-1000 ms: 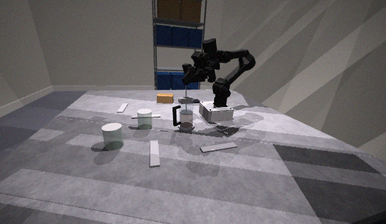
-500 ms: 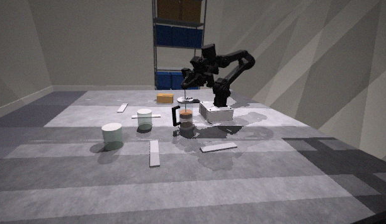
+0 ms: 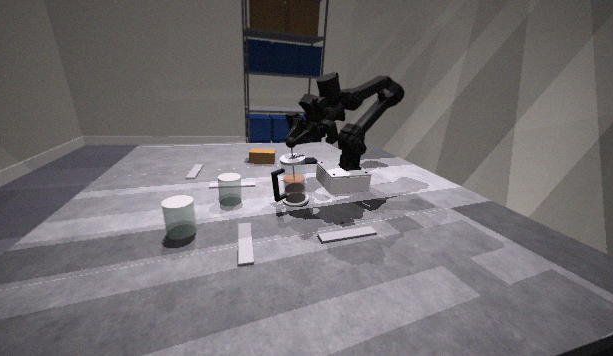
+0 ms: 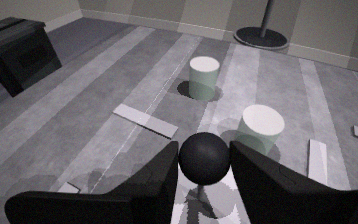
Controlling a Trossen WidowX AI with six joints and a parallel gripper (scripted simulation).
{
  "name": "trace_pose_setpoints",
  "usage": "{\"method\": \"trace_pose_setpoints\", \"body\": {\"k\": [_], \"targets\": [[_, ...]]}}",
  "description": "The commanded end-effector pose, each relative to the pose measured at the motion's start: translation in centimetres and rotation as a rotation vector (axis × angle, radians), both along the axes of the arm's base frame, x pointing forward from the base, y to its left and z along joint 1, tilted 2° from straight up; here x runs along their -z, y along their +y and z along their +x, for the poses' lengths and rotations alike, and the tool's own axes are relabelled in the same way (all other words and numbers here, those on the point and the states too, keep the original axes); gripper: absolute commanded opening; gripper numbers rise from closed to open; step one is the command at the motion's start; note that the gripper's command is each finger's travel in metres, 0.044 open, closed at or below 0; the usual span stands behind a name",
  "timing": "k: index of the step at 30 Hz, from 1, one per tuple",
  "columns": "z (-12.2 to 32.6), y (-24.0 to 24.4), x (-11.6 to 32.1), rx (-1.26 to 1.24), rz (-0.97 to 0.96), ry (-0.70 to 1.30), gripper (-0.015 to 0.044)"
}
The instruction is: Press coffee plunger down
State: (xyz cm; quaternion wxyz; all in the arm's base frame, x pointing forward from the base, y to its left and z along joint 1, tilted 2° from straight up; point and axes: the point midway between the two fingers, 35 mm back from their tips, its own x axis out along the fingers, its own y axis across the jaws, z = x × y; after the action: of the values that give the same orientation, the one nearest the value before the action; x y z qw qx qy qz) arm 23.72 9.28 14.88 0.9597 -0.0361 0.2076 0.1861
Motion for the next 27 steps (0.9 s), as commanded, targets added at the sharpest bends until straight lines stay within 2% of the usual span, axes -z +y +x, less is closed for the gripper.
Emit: {"method": "trace_pose_setpoints", "body": {"k": [1,27], "targets": [[-0.05,0.0,1.87,0.004,-0.016,0.062,0.0125],[0.56,0.24,1.68,0.004,-0.016,0.061,0.0125]]}}
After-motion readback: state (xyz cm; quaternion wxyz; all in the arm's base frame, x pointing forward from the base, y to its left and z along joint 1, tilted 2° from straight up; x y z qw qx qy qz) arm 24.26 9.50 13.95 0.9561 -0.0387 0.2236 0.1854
